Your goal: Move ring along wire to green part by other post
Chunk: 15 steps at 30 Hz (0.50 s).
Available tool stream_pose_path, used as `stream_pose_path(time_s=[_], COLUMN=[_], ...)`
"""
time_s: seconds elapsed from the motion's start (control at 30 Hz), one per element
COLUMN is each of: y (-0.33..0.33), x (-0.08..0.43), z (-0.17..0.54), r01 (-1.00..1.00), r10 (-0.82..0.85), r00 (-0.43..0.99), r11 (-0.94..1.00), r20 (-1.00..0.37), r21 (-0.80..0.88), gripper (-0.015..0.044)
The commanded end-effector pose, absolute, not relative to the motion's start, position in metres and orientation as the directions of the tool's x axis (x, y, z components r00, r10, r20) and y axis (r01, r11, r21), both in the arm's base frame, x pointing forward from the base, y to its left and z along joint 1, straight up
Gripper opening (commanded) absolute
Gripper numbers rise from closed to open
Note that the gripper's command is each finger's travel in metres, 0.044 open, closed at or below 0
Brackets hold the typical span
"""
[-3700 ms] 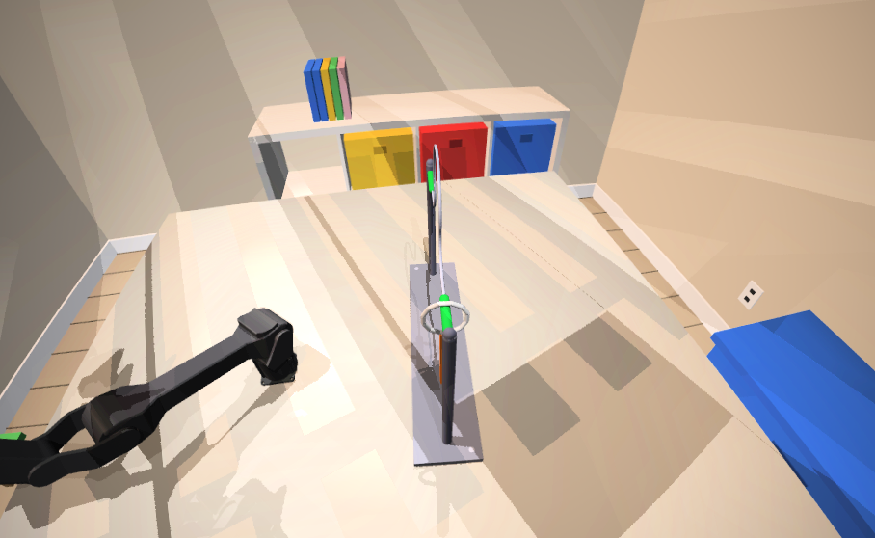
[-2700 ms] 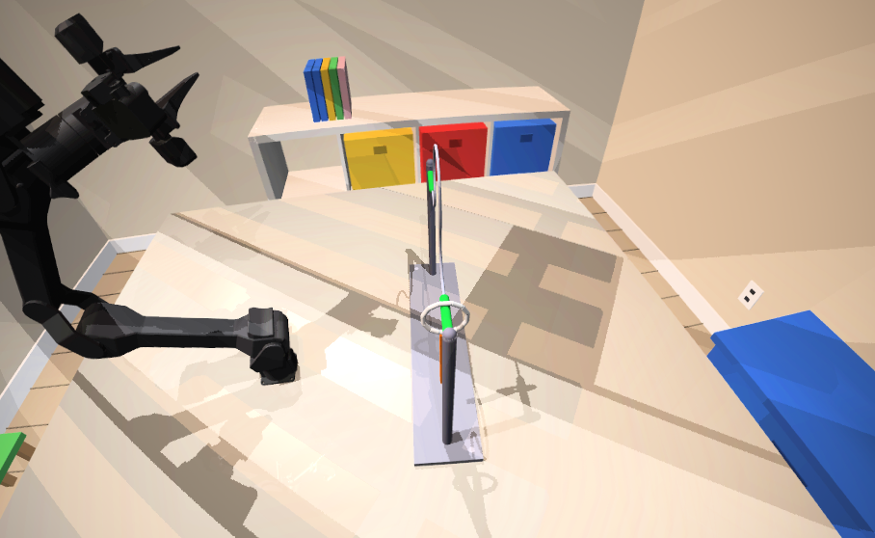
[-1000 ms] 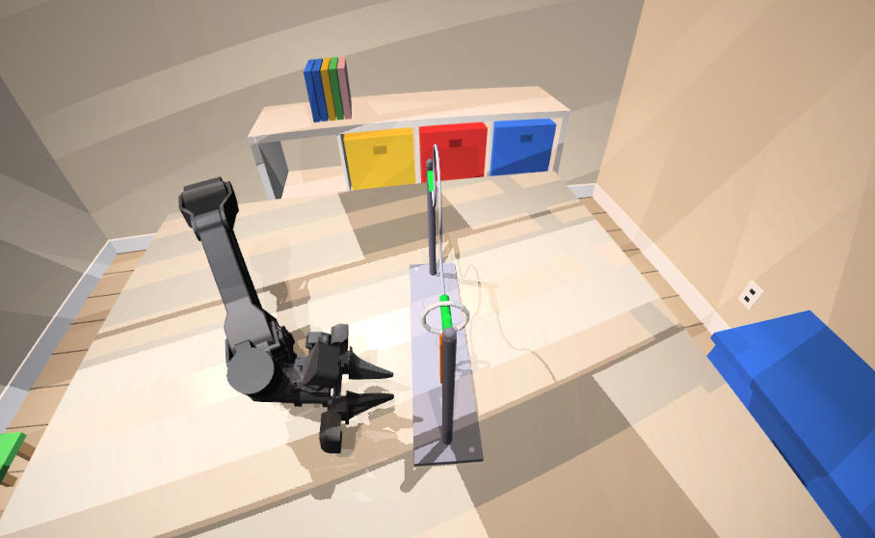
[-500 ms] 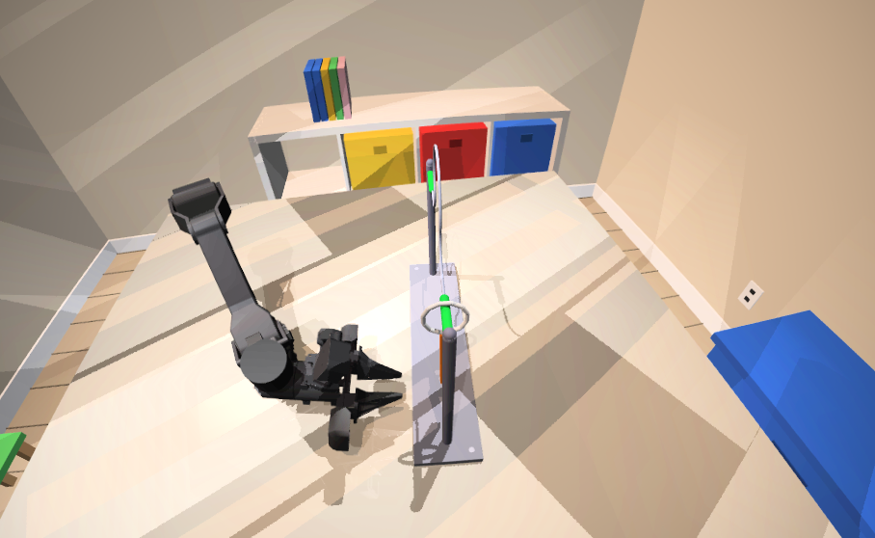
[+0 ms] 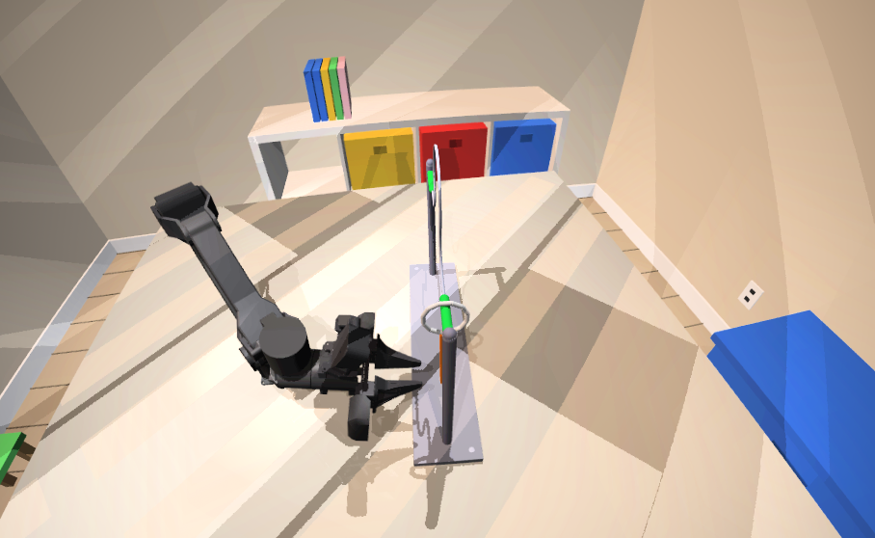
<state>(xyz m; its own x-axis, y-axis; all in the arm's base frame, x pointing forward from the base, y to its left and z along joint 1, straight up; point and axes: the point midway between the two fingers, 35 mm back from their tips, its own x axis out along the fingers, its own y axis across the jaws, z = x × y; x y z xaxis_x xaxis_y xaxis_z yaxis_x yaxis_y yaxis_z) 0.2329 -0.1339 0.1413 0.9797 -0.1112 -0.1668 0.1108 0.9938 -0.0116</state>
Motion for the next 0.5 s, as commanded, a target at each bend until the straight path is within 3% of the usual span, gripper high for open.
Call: stream_pose_path(time_s=[0.0, 0.47], y=[-0.136, -0.141], x=[0.238, 0.257], z=[0.144, 0.143], r01=[0.115, 0.114], r10=[-0.115, -0.115], r00=[0.98, 0.98], r11=[0.993, 0.993], r20=[-0.163, -0.163], r21=[-0.013, -0.014], gripper=[0.016, 0.016])
